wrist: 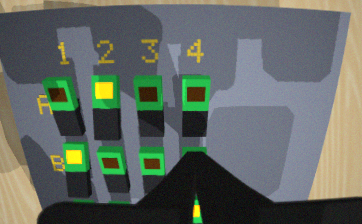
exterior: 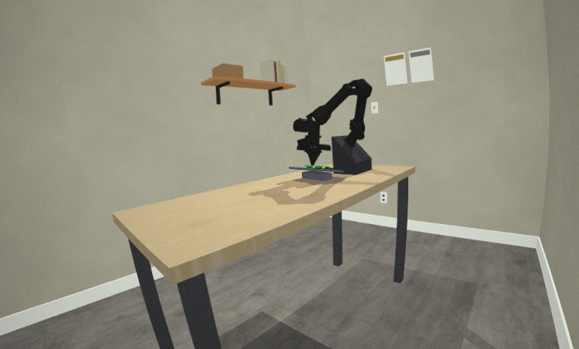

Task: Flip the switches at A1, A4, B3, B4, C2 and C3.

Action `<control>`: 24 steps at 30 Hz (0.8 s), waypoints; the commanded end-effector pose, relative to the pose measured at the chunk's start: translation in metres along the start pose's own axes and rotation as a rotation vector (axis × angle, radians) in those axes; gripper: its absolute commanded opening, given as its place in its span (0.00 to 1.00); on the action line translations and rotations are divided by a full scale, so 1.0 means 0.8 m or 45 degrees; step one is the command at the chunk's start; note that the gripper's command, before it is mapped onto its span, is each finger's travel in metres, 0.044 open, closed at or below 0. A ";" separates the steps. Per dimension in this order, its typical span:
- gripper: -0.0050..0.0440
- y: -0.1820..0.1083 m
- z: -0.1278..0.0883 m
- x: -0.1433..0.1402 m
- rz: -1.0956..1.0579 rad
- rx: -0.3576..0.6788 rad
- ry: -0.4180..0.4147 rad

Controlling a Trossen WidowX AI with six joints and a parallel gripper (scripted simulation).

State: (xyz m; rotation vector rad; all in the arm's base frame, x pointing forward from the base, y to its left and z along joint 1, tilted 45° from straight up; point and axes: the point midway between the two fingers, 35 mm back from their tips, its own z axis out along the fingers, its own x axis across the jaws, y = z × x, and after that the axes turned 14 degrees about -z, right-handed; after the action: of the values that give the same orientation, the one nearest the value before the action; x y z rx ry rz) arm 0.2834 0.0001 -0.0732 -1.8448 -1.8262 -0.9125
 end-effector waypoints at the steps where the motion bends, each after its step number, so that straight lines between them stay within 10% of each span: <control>1: 0.00 0.003 -0.001 0.001 -0.004 -0.010 -0.003; 24: 0.00 0.000 0.005 0.001 0.006 -0.001 0.002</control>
State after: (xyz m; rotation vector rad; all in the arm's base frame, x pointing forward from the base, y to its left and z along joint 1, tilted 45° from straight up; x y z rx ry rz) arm 0.2842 0.0017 -0.0751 -1.8468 -1.8244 -0.9127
